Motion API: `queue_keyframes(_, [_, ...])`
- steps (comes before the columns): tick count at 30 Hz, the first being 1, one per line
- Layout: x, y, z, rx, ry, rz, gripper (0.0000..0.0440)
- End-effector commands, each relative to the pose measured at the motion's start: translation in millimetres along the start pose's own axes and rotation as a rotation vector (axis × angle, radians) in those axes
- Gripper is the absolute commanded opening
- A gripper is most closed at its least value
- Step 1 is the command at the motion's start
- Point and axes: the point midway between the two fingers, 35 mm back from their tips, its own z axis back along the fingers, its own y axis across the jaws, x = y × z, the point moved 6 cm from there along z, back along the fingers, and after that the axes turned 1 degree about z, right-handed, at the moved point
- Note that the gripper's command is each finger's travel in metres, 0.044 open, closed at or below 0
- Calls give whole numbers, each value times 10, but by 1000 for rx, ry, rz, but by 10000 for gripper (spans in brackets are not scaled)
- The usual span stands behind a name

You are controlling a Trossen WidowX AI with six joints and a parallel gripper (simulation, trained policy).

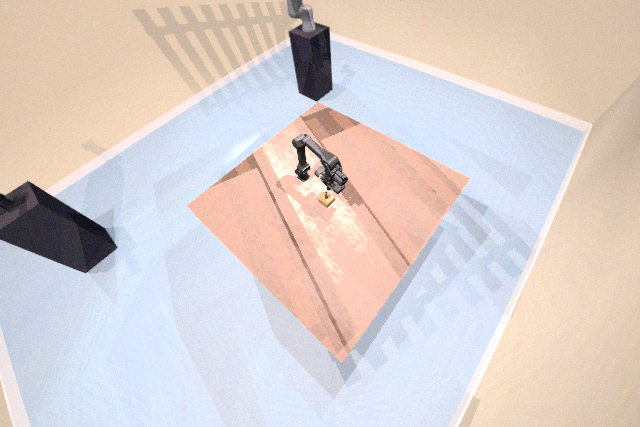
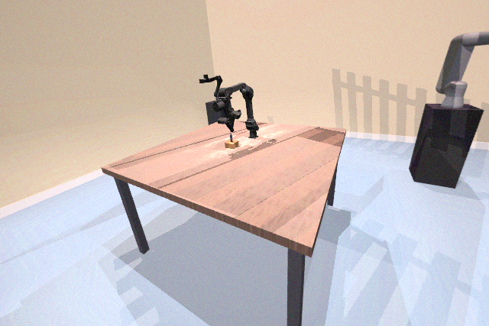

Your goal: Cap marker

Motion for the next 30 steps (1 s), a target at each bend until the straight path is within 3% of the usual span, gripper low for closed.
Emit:
queue_keyframes(1, [-117,66,10,-1,-1,-11,47])
queue_keyframes(30, [-231,62,-423,34,-50,4,12])
